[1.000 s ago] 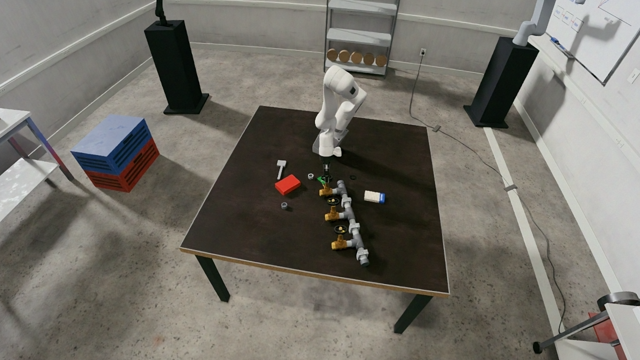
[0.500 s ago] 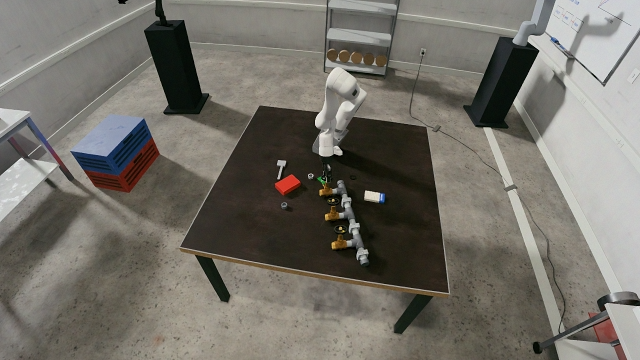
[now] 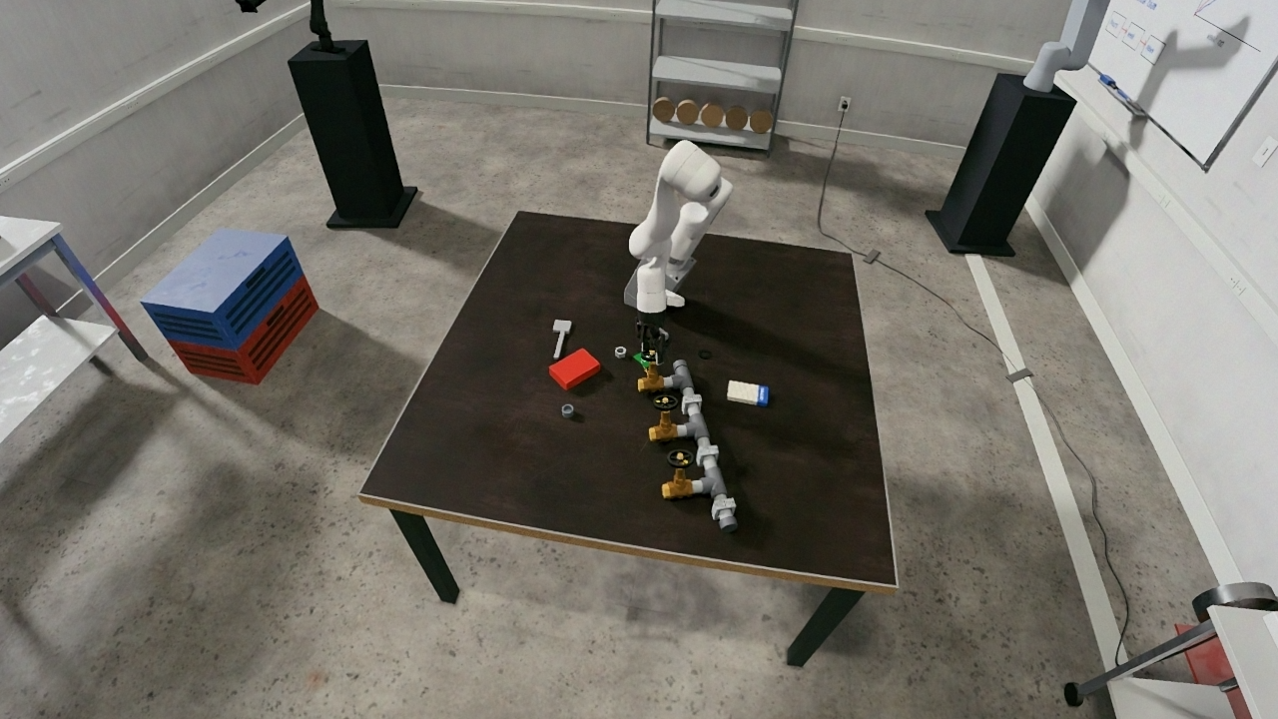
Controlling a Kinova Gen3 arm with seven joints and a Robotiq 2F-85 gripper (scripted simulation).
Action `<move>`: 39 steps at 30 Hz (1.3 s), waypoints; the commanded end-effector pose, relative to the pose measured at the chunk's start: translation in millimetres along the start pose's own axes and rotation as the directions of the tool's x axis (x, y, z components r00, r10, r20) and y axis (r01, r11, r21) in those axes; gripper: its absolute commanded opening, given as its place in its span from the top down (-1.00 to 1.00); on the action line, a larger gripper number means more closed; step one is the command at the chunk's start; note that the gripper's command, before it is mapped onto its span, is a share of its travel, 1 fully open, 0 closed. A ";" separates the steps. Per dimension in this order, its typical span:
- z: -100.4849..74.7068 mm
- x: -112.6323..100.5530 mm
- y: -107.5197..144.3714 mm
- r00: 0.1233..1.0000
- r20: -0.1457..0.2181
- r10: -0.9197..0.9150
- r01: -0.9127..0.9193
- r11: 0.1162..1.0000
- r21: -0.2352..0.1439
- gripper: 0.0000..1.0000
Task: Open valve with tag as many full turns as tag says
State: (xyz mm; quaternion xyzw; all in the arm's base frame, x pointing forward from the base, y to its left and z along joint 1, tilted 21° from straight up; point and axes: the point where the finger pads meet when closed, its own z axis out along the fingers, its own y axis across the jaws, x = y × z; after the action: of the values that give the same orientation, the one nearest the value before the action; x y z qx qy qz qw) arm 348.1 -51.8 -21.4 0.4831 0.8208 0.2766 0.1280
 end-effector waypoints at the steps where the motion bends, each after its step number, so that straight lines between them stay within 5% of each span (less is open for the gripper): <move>1: -0.1 -0.4 0.2 0.991 0.009 -0.132 0.132 0.991 -0.004 -0.35; 9: -0.1 -0.4 0.2 0.934 0.010 -0.357 0.357 0.934 -0.002 -0.35; 21: -0.1 -0.4 0.2 0.714 0.010 -0.701 0.701 0.714 0.002 -0.35; 36: -0.1 -0.4 0.2 0.189 0.007 -0.982 0.982 0.189 0.007 -0.35; 39: -0.1 -0.4 0.2 0.152 0.007 -0.988 0.988 0.152 0.007 -0.35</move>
State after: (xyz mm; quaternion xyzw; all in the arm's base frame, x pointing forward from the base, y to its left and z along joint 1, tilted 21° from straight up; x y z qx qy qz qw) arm 348.2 -51.9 -21.5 -0.1391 0.9433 0.1364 0.2689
